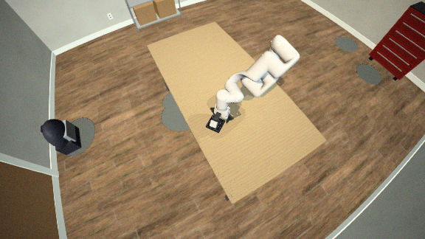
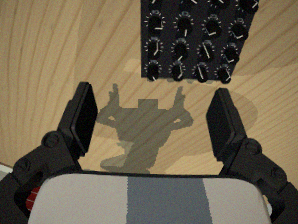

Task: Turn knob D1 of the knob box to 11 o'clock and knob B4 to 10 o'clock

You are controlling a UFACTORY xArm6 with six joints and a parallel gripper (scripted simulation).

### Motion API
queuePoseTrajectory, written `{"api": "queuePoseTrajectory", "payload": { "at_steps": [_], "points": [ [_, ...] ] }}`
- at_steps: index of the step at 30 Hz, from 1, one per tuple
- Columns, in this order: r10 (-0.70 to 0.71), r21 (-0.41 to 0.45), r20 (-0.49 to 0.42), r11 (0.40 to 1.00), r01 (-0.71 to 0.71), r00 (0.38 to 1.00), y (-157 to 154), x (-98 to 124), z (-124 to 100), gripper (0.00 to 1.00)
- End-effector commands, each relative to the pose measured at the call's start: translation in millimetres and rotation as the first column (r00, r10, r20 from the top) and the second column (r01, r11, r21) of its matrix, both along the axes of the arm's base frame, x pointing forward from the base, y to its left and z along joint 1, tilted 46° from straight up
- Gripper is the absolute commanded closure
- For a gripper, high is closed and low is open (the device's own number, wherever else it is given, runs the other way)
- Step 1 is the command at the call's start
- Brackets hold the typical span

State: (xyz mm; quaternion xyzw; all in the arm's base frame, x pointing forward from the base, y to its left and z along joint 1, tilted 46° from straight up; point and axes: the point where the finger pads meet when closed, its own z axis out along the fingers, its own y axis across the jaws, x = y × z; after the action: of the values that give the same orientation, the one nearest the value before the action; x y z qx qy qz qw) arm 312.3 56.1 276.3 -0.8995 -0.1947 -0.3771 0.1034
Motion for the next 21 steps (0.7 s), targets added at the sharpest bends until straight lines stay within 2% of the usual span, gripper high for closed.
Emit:
{"api": "queuePoseTrajectory", "payload": {
  "at_steps": [1, 2, 3, 21],
  "points": [
    [0.013, -0.004, 0.008, 1.0, -0.013, 1.0, 0.1, 0.5, 1.4, 0.0],
    [0.013, -0.004, 0.008, 1.0, -0.013, 1.0, 0.1, 0.5, 1.4, 0.0],
    [0.013, -0.004, 0.008, 1.0, -0.013, 1.0, 0.1, 0.5, 1.4, 0.81],
    [0.013, -0.004, 0.008, 1.0, -0.013, 1.0, 0.1, 0.5, 1.4, 0.81]
  ]
}}
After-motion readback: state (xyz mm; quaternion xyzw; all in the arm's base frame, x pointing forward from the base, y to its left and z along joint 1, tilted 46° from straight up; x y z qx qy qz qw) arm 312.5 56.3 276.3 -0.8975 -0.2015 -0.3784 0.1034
